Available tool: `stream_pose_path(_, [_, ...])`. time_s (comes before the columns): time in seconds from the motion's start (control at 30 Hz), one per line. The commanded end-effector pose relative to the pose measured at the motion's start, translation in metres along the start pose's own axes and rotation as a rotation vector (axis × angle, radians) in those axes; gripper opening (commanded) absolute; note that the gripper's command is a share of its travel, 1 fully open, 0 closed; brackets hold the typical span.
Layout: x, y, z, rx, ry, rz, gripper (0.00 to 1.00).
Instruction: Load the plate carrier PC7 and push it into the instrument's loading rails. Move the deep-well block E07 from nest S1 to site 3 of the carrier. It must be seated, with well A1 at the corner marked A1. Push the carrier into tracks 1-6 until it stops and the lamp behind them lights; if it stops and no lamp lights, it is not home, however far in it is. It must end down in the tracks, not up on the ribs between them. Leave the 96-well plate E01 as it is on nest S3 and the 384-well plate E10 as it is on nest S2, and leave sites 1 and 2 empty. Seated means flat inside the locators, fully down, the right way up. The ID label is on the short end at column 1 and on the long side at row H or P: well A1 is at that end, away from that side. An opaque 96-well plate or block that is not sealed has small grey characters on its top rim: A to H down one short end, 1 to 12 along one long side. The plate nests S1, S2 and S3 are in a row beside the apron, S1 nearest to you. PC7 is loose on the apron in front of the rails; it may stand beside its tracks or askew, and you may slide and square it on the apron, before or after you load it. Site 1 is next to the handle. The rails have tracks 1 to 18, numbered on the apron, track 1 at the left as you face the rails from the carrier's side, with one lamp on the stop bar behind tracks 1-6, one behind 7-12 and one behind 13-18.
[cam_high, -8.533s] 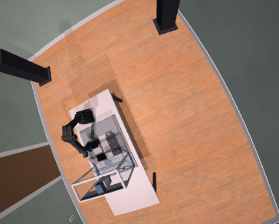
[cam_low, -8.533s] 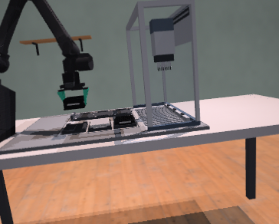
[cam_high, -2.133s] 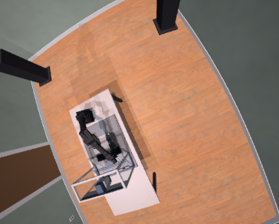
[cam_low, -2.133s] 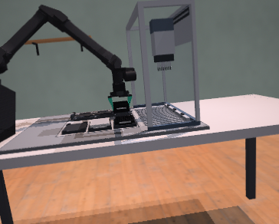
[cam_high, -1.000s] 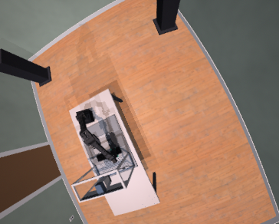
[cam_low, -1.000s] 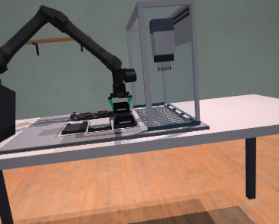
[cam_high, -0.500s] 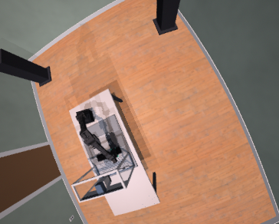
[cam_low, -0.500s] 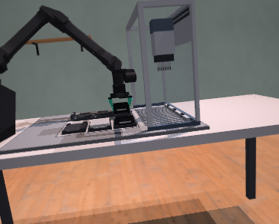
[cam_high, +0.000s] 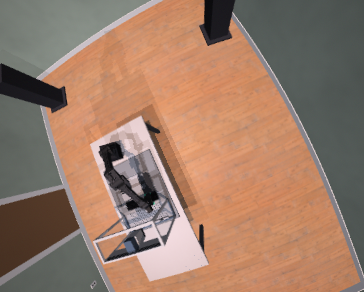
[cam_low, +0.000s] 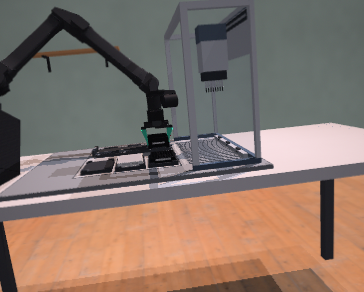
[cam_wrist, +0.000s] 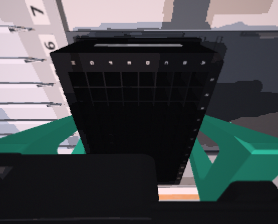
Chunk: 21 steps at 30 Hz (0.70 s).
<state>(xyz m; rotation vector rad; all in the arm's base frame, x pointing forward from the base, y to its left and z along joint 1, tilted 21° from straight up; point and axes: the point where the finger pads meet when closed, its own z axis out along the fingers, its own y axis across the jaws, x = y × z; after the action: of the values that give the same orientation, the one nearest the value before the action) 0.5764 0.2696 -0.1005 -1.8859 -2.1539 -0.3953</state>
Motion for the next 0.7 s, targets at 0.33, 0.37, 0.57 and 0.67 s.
stream_pose_path(0.33, [0.0135,0.0112,-0.0017,-0.031,0.005,-0.011,0.96])
stream_pose_path(0.37, [0.0135,0.0112,-0.0017,-0.031,0.005,-0.011,0.96])
stream_pose_path(0.57, [0.0135,0.0112,-0.0017,-0.031,0.005,-0.011,0.96])
stream_pose_path(0.67, [0.0135,0.0112,-0.0017,-0.031,0.005,-0.011,0.96])
